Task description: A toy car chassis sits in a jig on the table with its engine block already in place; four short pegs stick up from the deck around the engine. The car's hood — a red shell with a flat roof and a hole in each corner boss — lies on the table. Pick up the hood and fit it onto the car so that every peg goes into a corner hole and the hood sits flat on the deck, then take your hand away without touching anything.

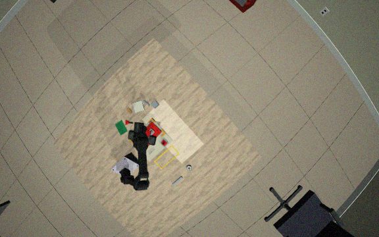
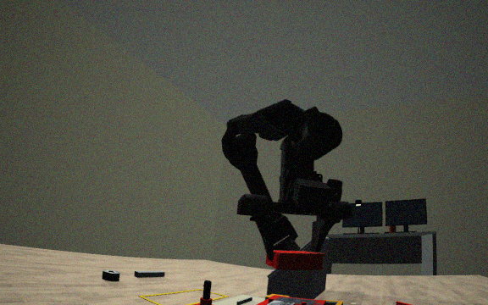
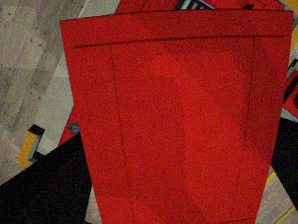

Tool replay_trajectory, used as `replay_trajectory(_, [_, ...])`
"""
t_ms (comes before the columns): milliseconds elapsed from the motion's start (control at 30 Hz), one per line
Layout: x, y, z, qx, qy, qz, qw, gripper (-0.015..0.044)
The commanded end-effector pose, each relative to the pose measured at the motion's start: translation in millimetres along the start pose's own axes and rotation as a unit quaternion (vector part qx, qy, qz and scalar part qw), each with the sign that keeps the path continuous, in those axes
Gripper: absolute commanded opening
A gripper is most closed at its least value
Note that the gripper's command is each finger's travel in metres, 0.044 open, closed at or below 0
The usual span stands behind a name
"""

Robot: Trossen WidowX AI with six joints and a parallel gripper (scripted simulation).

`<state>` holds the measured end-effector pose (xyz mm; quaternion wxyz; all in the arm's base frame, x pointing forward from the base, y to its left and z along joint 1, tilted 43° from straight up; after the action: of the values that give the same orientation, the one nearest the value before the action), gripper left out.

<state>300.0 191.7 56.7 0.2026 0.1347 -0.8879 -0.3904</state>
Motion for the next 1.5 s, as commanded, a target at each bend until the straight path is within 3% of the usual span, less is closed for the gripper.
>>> replay_trajectory(0, [-9,-1,-3,0.004,-0.068,0.0,0.998,0.0])
replay_trajectory(433, [-32,-1,-16,0.005,-0.273,-0.002,0.962,0.0])
replay_trajectory(767, [-31,-8,-16,0.005,-0.276,-0.002,0.961,0.0])
replay_trajectory(1100, [-29,-50,-18,0.006,-0.276,-0.002,0.961,0.0])
replay_trajectory(1467, [-30,-51,-15,0.006,-0.276,-0.002,0.961,0.0])
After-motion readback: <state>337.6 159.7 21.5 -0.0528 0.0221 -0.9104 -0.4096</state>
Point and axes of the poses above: the point midway between the two fingers, 35 mm back from their tips, its own y axis back along the fingers, its own z axis across the jaws, x = y × z, the point moved 9 cm from there along y, back along the fingers, and after that the axes turned 11 degrees about -y, right-handed, at the moved point
